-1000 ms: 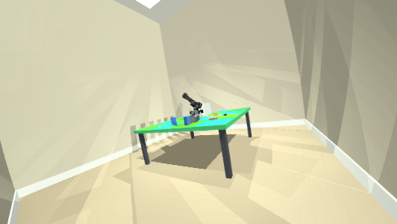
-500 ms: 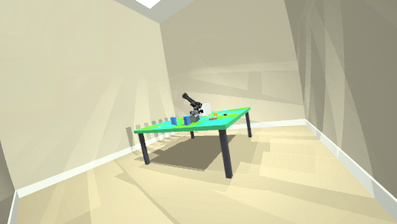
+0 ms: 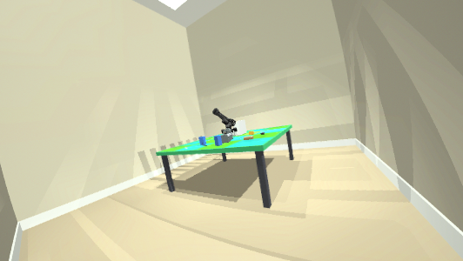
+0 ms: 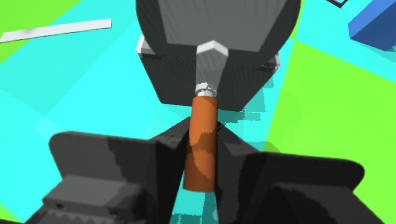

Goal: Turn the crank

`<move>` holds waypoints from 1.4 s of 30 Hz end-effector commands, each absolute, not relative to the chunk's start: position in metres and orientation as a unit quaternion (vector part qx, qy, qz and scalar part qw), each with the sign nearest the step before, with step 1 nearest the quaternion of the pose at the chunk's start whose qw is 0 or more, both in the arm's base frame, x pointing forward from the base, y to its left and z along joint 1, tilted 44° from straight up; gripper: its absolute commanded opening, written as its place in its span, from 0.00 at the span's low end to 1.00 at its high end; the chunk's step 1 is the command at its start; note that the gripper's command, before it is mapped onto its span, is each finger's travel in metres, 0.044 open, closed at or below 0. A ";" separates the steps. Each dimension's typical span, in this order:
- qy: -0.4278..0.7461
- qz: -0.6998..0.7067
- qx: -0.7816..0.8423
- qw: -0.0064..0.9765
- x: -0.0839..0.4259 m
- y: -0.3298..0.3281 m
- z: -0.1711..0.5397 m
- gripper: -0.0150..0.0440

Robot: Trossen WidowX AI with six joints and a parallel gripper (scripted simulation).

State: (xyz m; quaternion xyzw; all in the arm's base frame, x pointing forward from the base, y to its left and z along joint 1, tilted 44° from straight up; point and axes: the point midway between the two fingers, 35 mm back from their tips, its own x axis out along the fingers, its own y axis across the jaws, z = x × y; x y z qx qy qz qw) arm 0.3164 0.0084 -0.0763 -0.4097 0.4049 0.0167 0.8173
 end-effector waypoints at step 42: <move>0.405 0.017 -0.408 0.818 0.316 0.044 -0.040 1.00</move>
